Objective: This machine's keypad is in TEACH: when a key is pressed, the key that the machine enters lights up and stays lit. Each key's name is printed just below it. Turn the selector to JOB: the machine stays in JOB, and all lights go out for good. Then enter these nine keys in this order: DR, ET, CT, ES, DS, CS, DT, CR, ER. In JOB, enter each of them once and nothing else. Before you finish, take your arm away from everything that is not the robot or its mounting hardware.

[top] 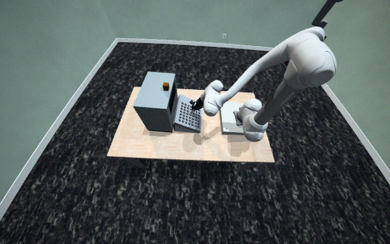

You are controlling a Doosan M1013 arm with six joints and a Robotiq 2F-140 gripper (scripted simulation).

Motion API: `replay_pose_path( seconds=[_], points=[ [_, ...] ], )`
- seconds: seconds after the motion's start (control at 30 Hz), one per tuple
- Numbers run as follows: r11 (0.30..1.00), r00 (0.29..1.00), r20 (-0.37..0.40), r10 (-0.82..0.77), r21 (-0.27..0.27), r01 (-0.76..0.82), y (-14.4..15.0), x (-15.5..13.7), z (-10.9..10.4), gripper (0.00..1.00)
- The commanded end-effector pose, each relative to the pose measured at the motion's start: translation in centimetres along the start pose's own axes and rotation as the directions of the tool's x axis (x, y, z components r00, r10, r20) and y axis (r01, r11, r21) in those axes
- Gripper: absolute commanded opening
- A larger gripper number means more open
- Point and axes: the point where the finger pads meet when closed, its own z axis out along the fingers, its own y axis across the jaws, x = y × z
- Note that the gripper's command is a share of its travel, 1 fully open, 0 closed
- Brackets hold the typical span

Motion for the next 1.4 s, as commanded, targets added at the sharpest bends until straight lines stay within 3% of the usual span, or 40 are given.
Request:
replay_pose_path(
  seconds=[0.0, 0.8, 1.37],
  points=[
    [1.000, 1.000, 0.000, 0.000, 0.000, 0.000, 0.0, 0.0, 0.0, 0.00],
    [1.000, 1.000, 0.000, 0.000, 0.000, 0.000, 0.0, 0.0, -0.1, 0.00],
    [1.000, 1.000, 0.000, 0.000, 0.000, 0.000, 0.0, 0.0, -2.4, 0.00]
  ],
)
